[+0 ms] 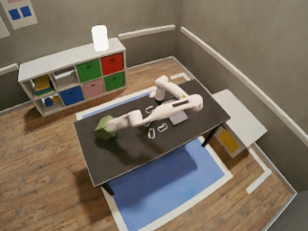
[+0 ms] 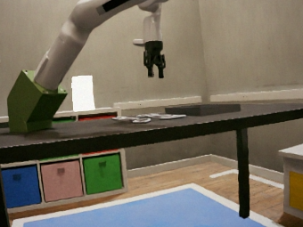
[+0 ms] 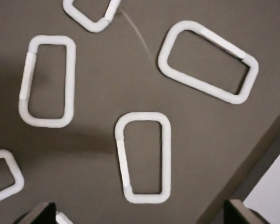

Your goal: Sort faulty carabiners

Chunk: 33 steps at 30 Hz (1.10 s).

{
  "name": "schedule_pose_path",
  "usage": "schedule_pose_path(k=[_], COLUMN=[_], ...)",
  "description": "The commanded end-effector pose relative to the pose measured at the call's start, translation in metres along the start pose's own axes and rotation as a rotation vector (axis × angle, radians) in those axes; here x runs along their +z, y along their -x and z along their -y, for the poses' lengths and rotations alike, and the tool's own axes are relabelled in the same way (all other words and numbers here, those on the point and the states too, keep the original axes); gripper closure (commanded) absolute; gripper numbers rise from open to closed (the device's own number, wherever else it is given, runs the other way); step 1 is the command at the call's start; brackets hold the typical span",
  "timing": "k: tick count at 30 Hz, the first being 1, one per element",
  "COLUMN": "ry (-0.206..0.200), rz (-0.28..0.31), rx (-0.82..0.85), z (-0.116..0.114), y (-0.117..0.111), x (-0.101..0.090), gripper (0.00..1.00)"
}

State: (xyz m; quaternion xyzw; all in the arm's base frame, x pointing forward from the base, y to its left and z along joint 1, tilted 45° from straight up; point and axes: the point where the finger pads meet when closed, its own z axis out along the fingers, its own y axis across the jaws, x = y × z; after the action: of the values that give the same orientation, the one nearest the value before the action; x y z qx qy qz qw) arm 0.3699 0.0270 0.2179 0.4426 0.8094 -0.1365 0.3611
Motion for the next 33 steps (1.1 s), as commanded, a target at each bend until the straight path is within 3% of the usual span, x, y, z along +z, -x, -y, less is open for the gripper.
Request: schedule_pose_path(k=[1, 5, 6, 22, 23, 33], ry=[0.000, 0.000, 0.001, 0.001, 0.000, 0.000], rz=[-0.008, -0.008, -0.009, -0.009, -0.003, -0.003], rx=[0.005, 0.005, 0.015, 0.015, 0.009, 0.009], z=[0.000, 0.000, -0.002, -0.002, -0.002, -0.002], y=[-0.002, -0.002, -0.003, -0.003, -0.004, -0.004], x=[0.004, 0.004, 0.047, 0.047, 0.078, 0.078], gripper=[0.00, 0.00, 0.00, 0.00, 0.00, 0.00])
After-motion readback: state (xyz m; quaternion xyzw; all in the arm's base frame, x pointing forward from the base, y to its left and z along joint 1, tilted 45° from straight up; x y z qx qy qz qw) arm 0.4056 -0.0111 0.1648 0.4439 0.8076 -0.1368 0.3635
